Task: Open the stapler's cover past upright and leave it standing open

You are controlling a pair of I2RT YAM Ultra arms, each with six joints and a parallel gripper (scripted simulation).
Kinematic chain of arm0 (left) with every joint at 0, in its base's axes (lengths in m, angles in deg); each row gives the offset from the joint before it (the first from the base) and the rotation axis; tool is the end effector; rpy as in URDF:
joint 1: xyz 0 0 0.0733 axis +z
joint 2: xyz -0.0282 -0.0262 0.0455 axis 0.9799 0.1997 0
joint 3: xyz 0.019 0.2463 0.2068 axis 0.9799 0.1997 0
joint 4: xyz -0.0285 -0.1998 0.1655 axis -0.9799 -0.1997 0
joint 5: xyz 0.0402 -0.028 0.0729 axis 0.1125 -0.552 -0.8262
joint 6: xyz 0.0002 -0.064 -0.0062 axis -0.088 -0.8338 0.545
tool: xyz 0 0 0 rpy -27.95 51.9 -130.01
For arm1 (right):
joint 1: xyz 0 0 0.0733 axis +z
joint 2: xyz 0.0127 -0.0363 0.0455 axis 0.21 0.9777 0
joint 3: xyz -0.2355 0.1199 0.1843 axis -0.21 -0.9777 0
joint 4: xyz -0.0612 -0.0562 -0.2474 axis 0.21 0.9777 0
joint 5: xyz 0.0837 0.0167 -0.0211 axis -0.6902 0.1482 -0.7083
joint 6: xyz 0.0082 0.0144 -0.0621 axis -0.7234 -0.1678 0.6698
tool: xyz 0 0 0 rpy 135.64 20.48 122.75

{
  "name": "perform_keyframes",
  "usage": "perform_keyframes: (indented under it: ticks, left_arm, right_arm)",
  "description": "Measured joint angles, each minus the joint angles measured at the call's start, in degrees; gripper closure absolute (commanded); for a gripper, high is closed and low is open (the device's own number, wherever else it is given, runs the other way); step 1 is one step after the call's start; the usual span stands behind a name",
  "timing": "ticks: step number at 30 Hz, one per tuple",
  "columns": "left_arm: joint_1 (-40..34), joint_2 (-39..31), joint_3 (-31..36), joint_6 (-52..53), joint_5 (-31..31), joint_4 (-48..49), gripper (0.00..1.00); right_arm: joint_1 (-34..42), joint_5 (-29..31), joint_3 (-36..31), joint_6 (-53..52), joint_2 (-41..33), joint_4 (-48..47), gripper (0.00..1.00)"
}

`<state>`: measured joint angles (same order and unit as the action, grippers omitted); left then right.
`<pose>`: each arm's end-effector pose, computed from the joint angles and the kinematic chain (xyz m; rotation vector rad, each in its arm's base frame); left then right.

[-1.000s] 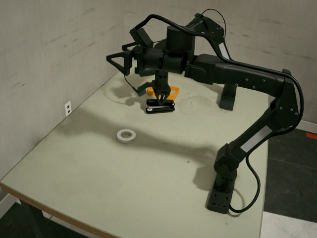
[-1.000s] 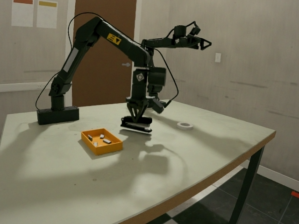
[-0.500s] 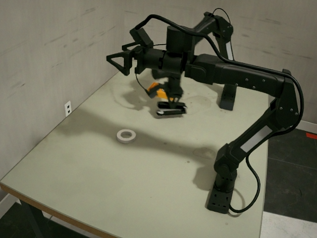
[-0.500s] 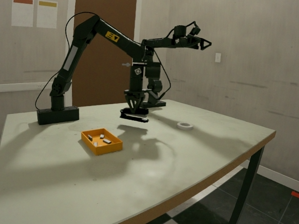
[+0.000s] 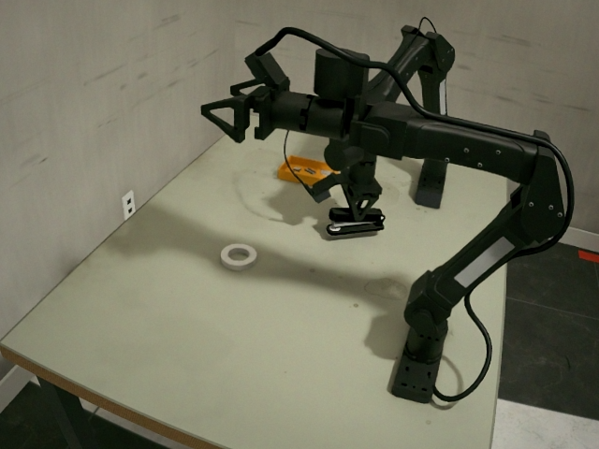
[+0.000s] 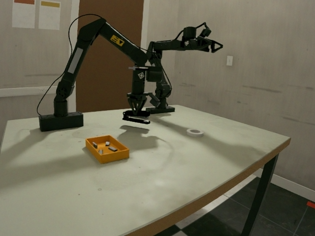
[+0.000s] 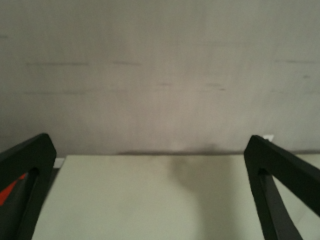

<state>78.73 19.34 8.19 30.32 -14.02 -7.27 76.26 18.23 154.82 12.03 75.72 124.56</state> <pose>0.2298 0.0014 0.4502 0.0101 1.5797 -0.0001 0.1597 0.3322 0.1975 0.8578 -3.0152 0.0040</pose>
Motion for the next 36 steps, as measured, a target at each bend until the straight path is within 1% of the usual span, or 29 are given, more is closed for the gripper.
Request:
perform_keyframes:
  ticks: [3, 6, 15, 27, 36]
  left_arm:
    - [0.0, 0.0, 0.0, 0.0, 0.0, 0.0, 0.00]
    - [0.0, 0.0, 0.0, 0.0, 0.0, 0.0, 0.00]
    - [0.0, 0.0, 0.0, 0.0, 0.0, 0.0, 0.00]
    - [0.0, 0.0, 0.0, 0.0, 0.0, 0.0, 0.00]
    - [0.0, 0.0, 0.0, 0.0, 0.0, 0.0, 0.00]
  right_arm:
    - [0.0, 0.1, 0.0, 1.7, 0.0, 0.0, 0.78]
    - [0.0, 0.1, 0.0, 6.3, 0.0, -0.1, 0.78]
    - [0.0, 0.1, 0.0, 24.3, 0.0, -0.3, 0.78]
    - [0.0, 0.2, 0.0, 51.8, 0.0, -0.3, 0.78]
    - [0.0, 0.2, 0.0, 70.1, 0.0, -0.3, 0.78]
